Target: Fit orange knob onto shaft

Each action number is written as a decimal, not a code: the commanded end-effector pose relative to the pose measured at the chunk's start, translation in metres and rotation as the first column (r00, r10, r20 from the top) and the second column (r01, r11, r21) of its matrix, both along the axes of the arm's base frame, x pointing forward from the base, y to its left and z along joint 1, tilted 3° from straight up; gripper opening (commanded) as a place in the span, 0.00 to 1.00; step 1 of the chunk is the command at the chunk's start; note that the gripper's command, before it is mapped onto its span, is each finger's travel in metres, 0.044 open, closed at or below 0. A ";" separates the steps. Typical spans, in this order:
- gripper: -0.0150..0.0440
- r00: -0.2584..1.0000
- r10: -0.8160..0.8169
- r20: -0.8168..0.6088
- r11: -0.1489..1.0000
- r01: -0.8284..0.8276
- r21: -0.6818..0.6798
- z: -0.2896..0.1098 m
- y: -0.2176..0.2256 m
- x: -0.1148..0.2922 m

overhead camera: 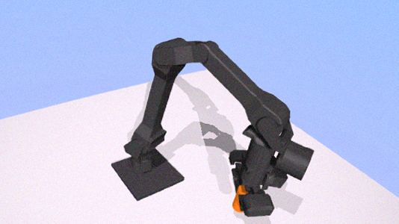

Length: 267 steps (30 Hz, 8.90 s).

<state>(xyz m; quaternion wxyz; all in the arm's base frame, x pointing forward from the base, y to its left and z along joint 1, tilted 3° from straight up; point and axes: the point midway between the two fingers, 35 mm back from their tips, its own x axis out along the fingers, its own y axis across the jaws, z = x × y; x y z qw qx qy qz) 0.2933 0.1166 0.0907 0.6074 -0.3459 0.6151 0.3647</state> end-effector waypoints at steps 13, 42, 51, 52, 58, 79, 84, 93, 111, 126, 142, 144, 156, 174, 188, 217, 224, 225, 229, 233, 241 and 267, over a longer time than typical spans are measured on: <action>0.25 1.000 0.002 0.006 1.000 -0.002 0.005 0.053 0.000 0.004; 0.25 0.999 -0.049 0.000 0.999 0.049 0.016 0.066 -0.037 0.022; 0.25 0.998 -0.065 0.000 0.998 0.065 0.019 0.059 -0.059 0.032; 0.25 0.998 -0.066 0.000 0.998 0.066 0.019 0.058 -0.061 0.032; 0.25 0.998 -0.061 0.004 0.998 0.061 0.016 0.054 -0.077 0.039; 0.25 0.999 -0.031 0.011 1.000 0.031 0.001 0.039 -0.138 0.056; 0.25 1.000 -0.023 0.012 1.000 0.023 -0.003 0.035 -0.153 0.058; 0.25 1.000 -0.009 0.012 1.000 0.009 -0.010 0.028 -0.181 0.061; 0.25 1.000 -0.003 0.011 1.000 0.003 -0.014 0.006 -0.201 0.061; 0.25 1.000 -0.006 0.011 1.000 0.006 -0.015 -0.001 -0.203 0.062; 0.25 1.000 -0.006 0.011 1.000 0.006 -0.015 -0.003 -0.201 0.061; 0.25 1.000 -0.006 0.011 1.000 0.006 -0.015 -0.003 -0.201 0.061; 0.25 0.987 0.161 0.012 0.987 -0.161 -0.013 0.002 -0.200 0.062; 0.25 0.979 0.202 0.012 0.979 -0.202 -0.012 -0.002 -0.201 0.062; 0.25 0.979 0.202 0.012 0.979 -0.202 -0.012 0.002 -0.199 0.062; 0.25 0.916 0.401 0.013 0.916 -0.401 -0.010 0.000 -0.200 0.061; 0.25 0.916 0.401 0.013 0.916 -0.401 -0.010 -0.003 -0.200 0.061; 0.25 0.916 0.401 0.013 0.916 -0.401 -0.010 -0.003 -0.201 0.062; 0.25 0.916 0.401 0.013 0.916 -0.401 -0.010 -0.002 -0.201 0.063; 0.25 0.916 0.401 0.013 0.916 -0.401 -0.010 -0.003 -0.202 0.063; 0.25 0.916 0.401 0.013 0.916 -0.401 -0.010 0.000 -0.202 0.062; 0.25 0.813 0.583 0.015 0.813 -0.582 -0.008 0.001 -0.201 0.063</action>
